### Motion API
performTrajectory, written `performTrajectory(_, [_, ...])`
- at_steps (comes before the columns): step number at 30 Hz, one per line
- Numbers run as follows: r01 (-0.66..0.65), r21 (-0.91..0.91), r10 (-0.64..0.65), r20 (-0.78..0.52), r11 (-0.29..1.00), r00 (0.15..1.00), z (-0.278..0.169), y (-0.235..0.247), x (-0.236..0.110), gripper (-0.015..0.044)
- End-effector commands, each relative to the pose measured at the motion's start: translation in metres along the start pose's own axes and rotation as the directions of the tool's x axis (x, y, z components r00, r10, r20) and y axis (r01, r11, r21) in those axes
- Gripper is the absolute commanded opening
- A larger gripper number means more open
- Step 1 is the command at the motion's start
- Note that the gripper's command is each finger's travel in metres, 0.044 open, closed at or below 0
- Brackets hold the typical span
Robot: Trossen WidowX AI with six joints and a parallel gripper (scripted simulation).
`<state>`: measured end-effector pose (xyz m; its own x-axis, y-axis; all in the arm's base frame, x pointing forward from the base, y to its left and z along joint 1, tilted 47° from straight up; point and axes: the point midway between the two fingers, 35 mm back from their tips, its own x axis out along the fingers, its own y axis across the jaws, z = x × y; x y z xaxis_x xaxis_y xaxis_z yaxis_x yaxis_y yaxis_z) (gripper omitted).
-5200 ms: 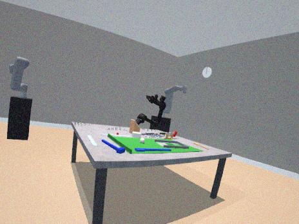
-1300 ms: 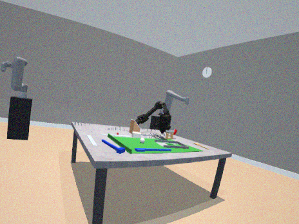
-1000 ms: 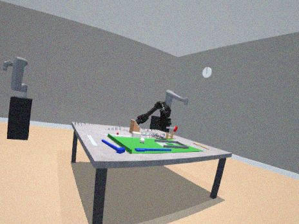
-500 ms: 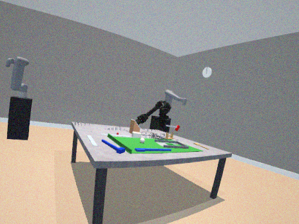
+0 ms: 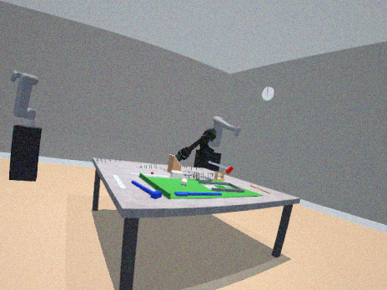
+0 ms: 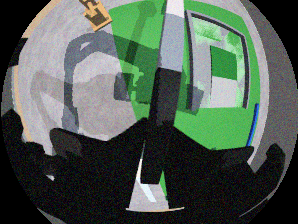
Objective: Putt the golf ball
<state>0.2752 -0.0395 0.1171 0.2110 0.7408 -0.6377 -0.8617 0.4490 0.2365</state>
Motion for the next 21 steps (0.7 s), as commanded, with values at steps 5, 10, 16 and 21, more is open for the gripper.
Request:
performTrajectory(5, [0.033, 0.292, -0.024, -0.033, 0.956, 0.999, -0.052, -0.025, -0.010, 0.0000])
performTrajectory(10, [0.052, 0.468, -0.031, -0.052, 0.882, 0.998, -0.085, -0.036, -0.016, 0.0000])
performTrajectory(16, [0.072, 0.656, -0.034, -0.071, 0.751, 0.997, -0.125, -0.046, -0.022, 0.0000])
performTrajectory(21, [0.084, 0.786, -0.032, -0.082, 0.612, 0.996, -0.160, -0.049, -0.025, 0.0000])
